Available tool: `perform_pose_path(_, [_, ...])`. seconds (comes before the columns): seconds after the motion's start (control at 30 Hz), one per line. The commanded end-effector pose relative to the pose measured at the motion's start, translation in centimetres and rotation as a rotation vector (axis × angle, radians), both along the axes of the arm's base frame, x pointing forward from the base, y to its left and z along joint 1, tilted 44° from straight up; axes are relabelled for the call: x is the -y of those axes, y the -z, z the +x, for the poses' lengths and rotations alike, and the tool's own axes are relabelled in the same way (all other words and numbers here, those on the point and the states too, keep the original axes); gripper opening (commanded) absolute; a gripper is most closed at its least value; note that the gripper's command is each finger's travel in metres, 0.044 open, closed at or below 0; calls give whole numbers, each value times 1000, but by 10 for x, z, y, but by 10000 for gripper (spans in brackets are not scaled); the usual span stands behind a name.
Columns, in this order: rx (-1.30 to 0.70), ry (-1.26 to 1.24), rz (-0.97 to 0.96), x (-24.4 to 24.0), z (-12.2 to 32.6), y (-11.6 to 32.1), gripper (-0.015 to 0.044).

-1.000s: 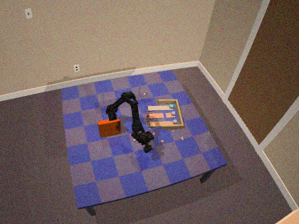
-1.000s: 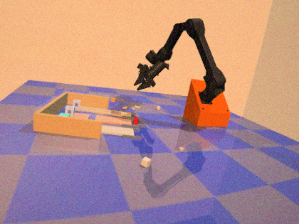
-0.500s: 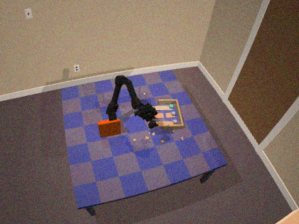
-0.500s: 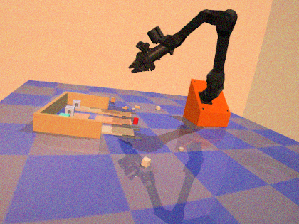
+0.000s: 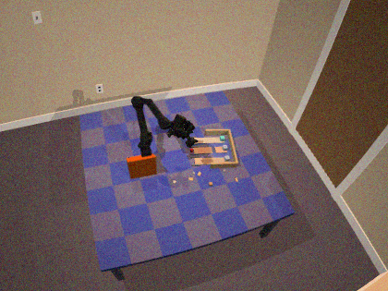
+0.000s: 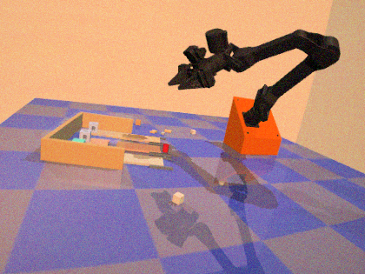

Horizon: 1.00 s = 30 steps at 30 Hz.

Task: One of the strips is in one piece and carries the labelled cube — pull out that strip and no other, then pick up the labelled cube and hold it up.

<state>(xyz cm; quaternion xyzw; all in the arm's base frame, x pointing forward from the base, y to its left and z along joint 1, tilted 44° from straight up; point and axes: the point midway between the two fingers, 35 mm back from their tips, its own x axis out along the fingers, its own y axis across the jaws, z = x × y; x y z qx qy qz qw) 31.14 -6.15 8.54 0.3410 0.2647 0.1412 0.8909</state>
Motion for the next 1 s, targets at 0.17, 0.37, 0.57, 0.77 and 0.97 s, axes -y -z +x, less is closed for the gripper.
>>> perform_pose_path(0.17, [14, -2, 16, -8, -4, -7, 400])
perform_pose_path(0.37, [7, -3, 17, -7, -3, -6, 374])
perform_pose_path(0.57, [-218, -73, 44, -5, 27, 24, 216])
perform_pose_path(0.77, [-474, -192, 48, -11, 47, 65, 59])
perform_pose_path(0.97, [-730, -350, 66, -27, 53, 99, 0])
